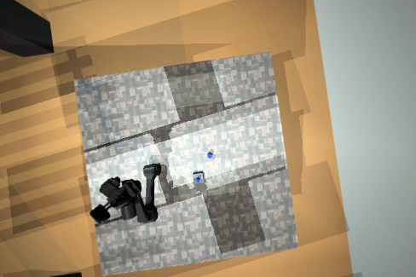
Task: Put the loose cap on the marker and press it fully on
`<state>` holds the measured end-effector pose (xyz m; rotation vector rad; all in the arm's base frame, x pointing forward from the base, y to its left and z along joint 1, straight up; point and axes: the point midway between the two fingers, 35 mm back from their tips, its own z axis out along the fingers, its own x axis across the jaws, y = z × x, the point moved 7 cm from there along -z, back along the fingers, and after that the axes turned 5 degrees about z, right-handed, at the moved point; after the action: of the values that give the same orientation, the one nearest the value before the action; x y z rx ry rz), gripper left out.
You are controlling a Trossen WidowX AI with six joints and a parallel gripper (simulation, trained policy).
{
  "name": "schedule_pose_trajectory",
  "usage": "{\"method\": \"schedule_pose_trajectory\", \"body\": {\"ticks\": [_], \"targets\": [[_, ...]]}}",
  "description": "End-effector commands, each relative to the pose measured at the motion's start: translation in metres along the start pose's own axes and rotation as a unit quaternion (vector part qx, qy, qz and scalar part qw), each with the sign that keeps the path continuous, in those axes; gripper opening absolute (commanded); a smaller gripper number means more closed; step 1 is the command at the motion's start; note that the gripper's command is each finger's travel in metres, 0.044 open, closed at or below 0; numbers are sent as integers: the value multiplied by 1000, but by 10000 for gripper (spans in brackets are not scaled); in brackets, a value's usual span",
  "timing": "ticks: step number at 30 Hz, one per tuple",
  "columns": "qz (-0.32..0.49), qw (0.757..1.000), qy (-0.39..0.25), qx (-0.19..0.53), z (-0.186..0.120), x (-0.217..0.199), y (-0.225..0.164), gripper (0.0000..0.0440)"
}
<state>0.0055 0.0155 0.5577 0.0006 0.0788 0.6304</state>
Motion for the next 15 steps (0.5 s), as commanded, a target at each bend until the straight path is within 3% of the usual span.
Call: {"method": "schedule_pose_trajectory", "body": {"ticks": [1,8,15], "targets": [[-1,1000,4,-5,0,1,1,375],[-8,999,28,-38,2,4,5,208],[-12,996,53,-76,3,7,9,218]]}}
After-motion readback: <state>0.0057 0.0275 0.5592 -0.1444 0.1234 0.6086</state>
